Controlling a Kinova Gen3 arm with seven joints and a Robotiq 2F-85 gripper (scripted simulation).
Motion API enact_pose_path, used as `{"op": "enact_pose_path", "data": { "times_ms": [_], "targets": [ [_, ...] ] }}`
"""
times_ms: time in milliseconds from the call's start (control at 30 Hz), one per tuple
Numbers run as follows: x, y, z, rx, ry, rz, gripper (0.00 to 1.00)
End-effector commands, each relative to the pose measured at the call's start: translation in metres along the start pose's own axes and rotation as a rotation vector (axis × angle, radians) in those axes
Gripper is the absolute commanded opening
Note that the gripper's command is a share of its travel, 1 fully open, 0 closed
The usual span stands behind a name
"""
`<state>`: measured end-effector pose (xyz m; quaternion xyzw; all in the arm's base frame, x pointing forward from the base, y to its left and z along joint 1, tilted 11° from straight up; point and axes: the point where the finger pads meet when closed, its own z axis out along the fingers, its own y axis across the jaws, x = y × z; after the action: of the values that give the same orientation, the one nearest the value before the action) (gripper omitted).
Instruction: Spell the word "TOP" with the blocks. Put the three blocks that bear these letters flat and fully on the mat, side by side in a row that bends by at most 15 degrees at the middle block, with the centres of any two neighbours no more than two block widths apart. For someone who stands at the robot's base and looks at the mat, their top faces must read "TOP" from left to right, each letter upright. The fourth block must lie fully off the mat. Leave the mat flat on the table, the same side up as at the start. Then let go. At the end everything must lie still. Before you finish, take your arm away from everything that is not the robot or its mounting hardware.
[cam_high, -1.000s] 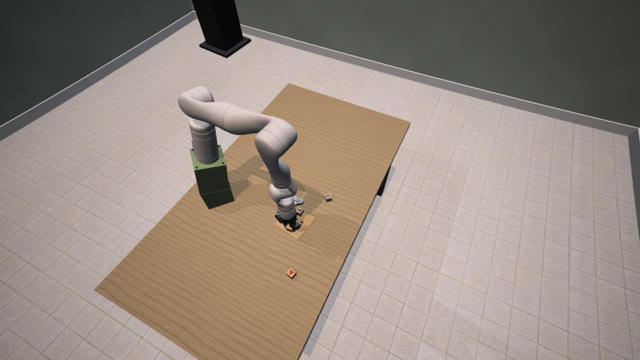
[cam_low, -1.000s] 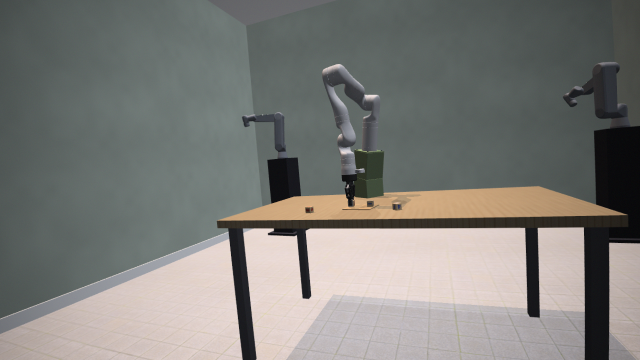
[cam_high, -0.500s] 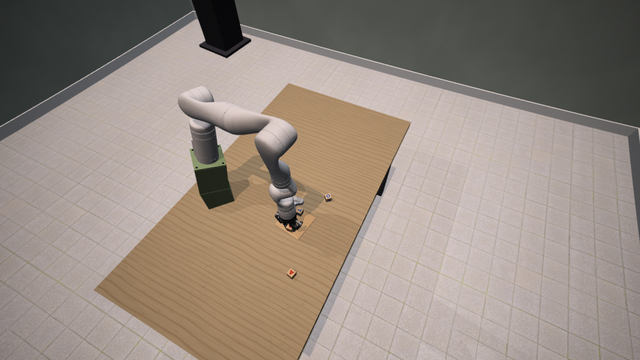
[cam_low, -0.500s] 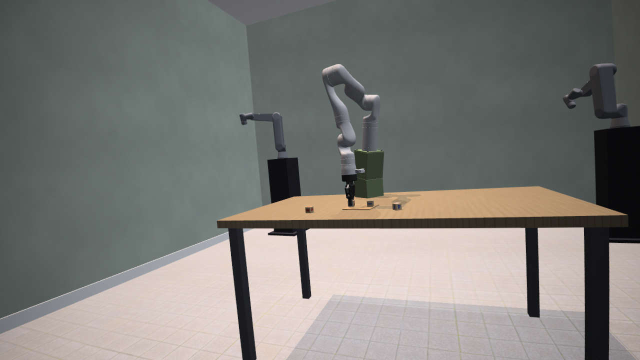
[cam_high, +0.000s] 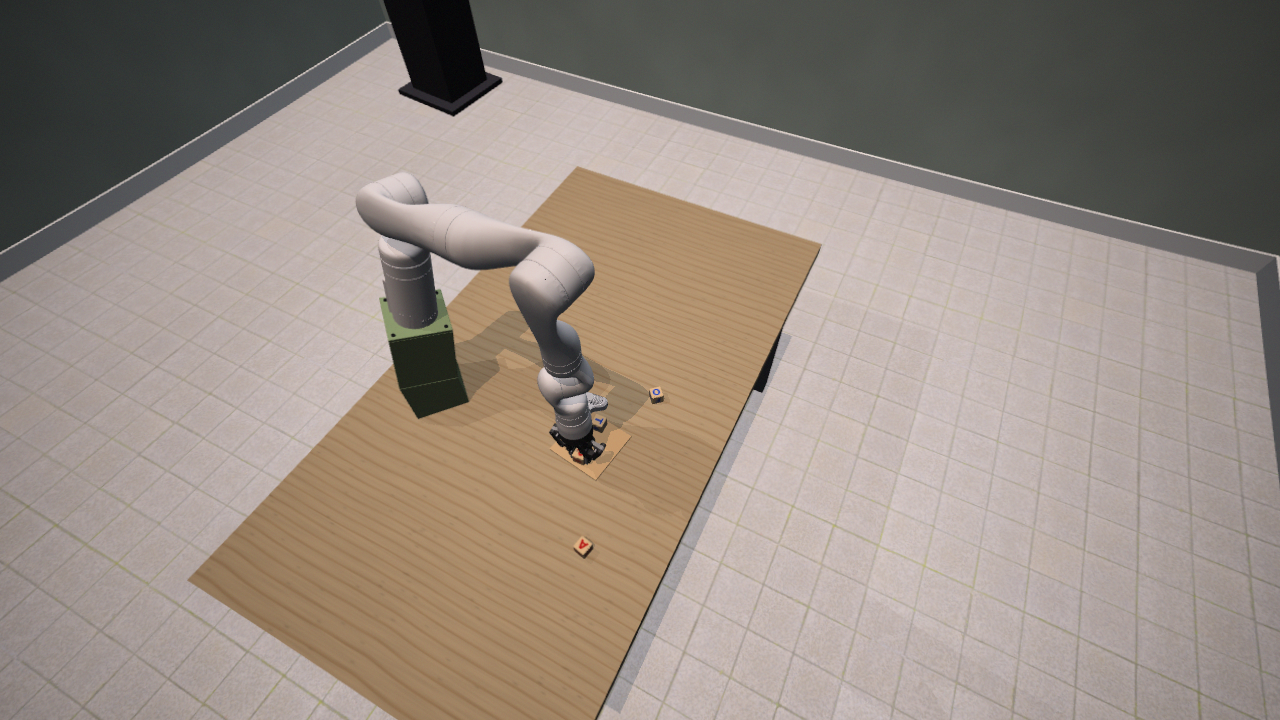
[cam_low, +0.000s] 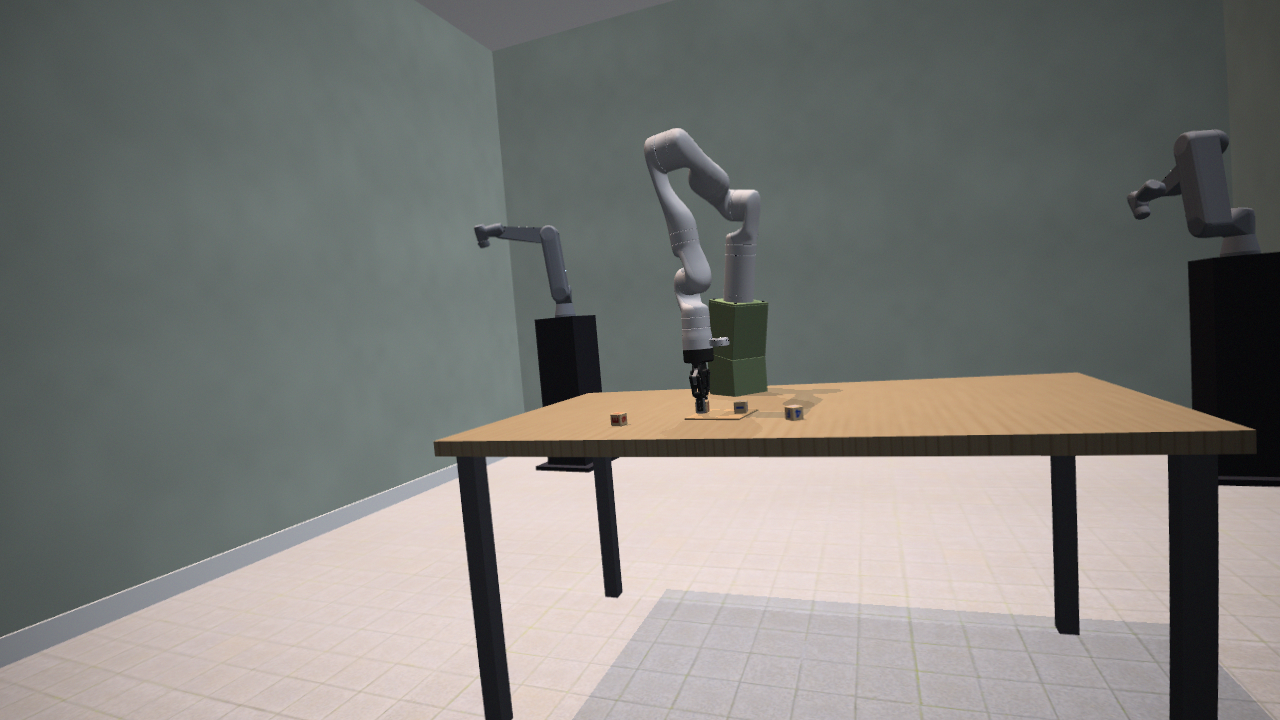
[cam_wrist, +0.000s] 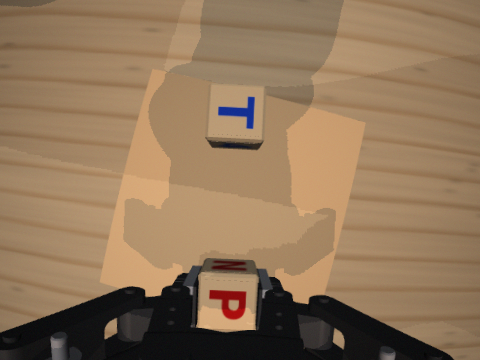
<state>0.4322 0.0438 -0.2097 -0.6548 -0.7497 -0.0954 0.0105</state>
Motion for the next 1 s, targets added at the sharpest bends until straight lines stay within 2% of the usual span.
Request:
{"op": "enact_pose_path", "data": {
  "times_ms": [0,967],
  "targets": [
    [-0.0002,0.0007,-0.0006,-0.001,0.000,0.000,0.26],
    [-0.0002,0.0007,0.0031,-0.001,0.000,0.000,0.26]
  ]
}}
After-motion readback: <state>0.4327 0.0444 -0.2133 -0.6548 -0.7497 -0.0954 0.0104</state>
